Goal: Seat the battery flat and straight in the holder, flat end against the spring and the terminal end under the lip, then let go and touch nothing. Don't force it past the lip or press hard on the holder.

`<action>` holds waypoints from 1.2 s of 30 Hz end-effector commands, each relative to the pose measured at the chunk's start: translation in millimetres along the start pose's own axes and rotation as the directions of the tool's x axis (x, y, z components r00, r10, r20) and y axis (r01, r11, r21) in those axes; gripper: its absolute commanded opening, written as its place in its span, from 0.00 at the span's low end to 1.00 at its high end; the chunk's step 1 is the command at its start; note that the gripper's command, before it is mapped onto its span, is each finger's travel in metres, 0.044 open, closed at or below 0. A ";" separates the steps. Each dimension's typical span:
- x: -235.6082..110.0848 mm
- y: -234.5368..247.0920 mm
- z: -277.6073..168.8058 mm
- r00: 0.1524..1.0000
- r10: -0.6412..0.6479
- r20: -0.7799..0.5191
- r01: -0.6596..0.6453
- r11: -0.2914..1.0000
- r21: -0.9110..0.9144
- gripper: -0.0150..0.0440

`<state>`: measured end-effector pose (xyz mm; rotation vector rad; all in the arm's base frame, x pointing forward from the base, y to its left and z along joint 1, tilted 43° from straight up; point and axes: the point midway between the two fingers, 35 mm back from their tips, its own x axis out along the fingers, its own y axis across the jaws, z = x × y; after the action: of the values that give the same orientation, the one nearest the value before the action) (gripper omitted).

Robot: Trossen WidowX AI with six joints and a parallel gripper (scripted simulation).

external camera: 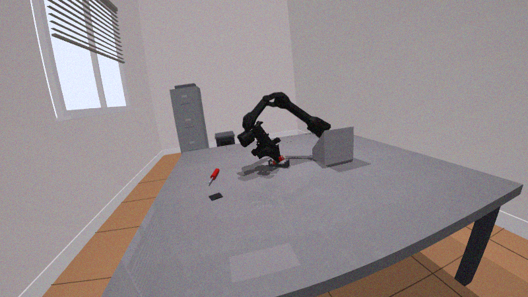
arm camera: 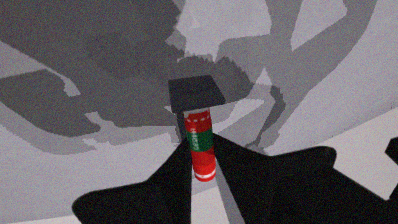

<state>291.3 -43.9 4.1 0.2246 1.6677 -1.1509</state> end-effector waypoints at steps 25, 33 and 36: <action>-5.4 1.0 8.9 0.999 -0.007 0.034 0.007 1.000 0.006 0.38; -5.4 1.0 8.9 0.999 -0.008 0.039 0.007 1.000 0.006 0.38; -5.5 1.0 8.9 0.999 -0.009 0.042 0.008 1.000 0.006 0.38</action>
<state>295.5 -45.9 6.5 0.2038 1.6582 -1.1569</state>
